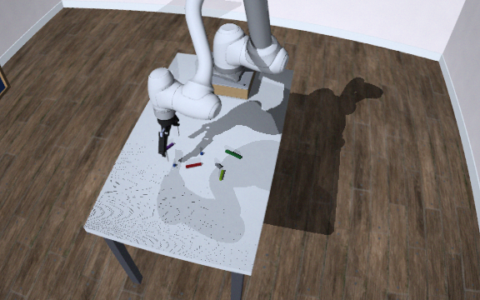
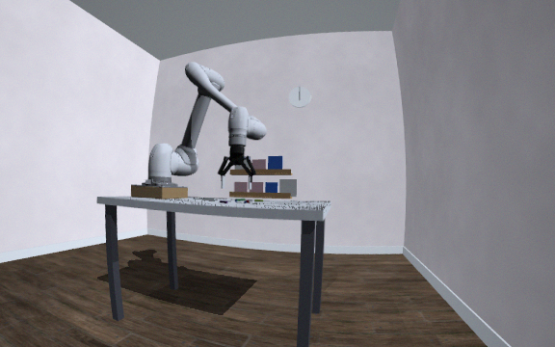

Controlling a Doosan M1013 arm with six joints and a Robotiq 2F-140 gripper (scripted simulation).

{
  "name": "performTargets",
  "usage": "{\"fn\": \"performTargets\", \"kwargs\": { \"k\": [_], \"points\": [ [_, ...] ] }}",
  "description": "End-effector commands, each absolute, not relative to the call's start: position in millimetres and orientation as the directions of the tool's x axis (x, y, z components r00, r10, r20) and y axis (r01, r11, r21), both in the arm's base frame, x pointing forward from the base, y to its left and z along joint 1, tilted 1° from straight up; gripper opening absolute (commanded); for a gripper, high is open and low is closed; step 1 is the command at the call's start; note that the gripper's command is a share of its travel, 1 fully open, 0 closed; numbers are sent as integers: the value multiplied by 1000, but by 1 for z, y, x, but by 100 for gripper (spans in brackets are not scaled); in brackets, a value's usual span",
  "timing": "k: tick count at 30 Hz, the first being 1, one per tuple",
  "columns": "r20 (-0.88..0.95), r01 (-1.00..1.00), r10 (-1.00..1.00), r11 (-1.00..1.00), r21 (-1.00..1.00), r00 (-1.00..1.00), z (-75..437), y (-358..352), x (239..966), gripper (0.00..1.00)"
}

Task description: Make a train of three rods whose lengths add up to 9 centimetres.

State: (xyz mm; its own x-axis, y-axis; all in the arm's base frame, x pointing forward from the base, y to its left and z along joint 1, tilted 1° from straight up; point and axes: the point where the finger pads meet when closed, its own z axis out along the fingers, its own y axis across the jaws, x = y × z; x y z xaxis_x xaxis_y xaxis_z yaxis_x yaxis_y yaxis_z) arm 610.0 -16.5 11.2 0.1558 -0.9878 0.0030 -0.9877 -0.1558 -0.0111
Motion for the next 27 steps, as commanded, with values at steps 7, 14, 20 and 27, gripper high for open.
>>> {"fn": "performTargets", "kwargs": {
  "k": [7,14,20,27],
  "points": [
    [2,-999,-999,-50,-11,50,11,-6,612,100],
    [-1,-980,-980,198,-11,-198,11,20,617,100],
    [-4,-911,-911,413,-11,-413,11,43,621,100],
    [-6,-779,-779,628,-10,-627,11,69,623,100]
  ]
}}
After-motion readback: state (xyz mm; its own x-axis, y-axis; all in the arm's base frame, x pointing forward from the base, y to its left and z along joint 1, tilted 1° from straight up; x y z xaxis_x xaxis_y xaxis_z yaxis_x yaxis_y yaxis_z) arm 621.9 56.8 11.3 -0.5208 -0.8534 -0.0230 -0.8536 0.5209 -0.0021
